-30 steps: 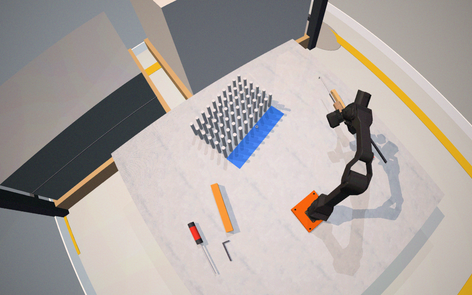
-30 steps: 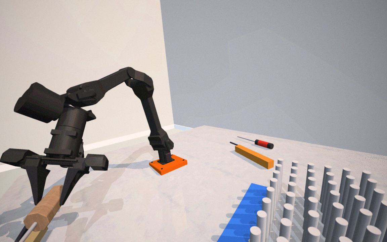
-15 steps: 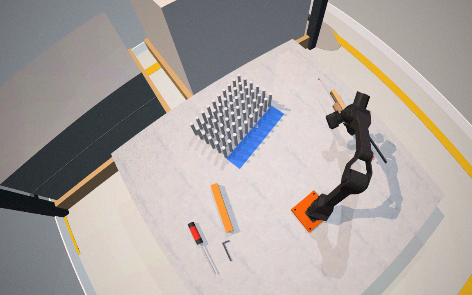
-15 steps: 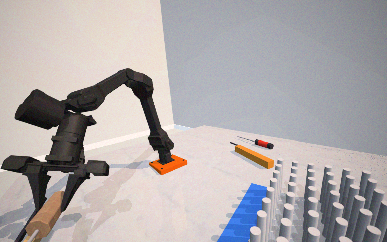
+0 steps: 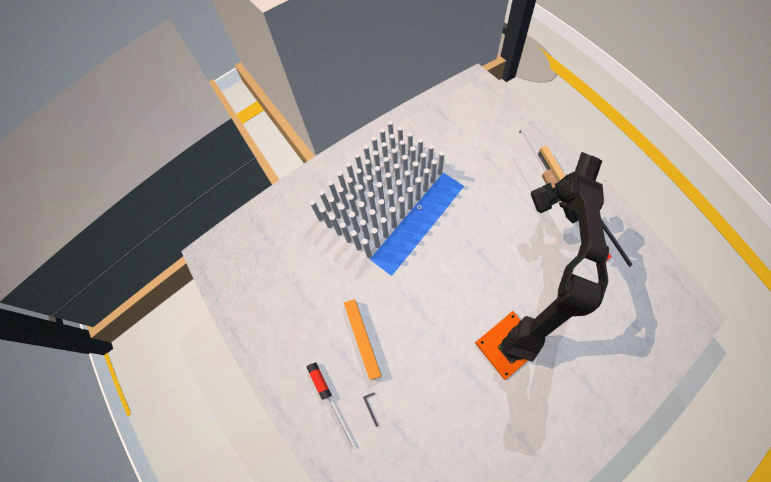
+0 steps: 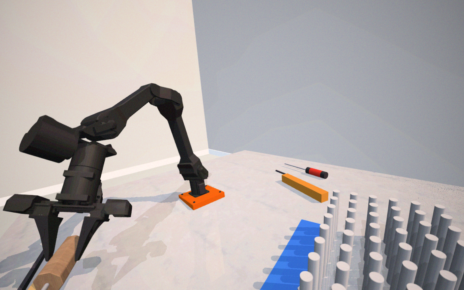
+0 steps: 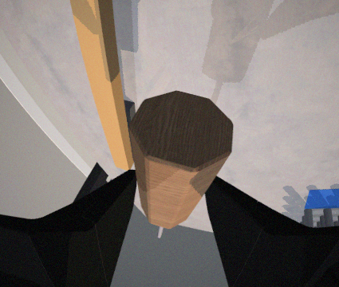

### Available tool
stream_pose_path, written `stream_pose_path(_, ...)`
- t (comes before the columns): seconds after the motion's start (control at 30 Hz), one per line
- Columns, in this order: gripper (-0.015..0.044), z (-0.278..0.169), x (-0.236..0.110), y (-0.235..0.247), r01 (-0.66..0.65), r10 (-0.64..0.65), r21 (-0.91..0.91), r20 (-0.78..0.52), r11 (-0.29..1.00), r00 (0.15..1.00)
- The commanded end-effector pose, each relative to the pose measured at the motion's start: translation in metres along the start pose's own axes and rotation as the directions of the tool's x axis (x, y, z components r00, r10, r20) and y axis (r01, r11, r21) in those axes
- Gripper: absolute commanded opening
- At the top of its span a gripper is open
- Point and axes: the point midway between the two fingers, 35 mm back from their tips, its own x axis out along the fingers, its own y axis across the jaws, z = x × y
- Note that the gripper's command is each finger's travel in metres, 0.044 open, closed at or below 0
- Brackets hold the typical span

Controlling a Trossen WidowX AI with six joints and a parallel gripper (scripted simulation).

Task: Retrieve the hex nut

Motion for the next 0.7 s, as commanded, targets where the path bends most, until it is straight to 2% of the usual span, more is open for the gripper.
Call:
stream_pose_path(0.0, 0.0000, 0.000, 0.003, 0.000, -0.001, 0.001, -0.003, -0.007, 1.000, 1.000)
stream_pose_path(0.67, 0.0000, 0.010, 0.018, -0.005, -0.001, 0.001, -0.003, -0.007, 1.000, 1.000)
